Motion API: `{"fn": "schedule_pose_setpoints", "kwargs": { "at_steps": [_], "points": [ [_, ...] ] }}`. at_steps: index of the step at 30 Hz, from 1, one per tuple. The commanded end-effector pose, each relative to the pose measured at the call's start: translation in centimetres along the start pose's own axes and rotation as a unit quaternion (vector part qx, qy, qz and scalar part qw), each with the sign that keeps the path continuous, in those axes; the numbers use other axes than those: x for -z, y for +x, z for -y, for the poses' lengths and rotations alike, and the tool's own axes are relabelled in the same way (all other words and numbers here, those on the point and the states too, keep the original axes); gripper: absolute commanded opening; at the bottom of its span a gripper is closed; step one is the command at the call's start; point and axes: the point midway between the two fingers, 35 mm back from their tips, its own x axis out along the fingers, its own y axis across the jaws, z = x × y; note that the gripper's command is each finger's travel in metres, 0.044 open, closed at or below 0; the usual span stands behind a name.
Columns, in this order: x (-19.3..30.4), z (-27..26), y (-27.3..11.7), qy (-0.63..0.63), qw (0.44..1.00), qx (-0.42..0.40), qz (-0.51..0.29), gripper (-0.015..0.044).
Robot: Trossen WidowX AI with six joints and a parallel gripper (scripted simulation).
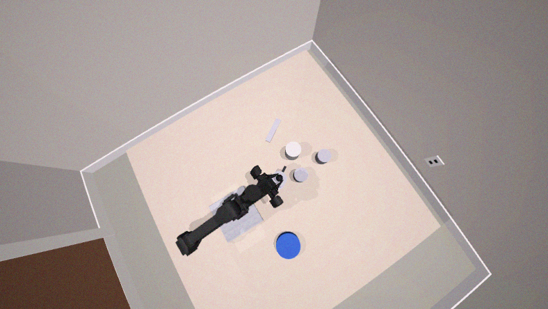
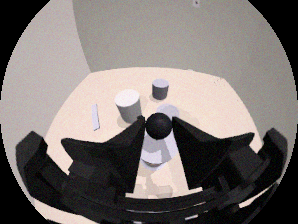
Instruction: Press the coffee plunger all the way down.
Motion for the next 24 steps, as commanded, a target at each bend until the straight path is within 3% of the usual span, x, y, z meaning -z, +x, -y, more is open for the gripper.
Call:
{"fn": "schedule_pose_setpoints", "kwargs": {
  "at_steps": [1, 24],
  "points": [
    [1.07, 0.0, 0.62, -0.003, 1.0, 0.0, -0.019, 0.0125],
    [0.82, 0.01, 0.88, -0.003, 1.0, 0.0, -0.019, 0.0125]
  ]
}}
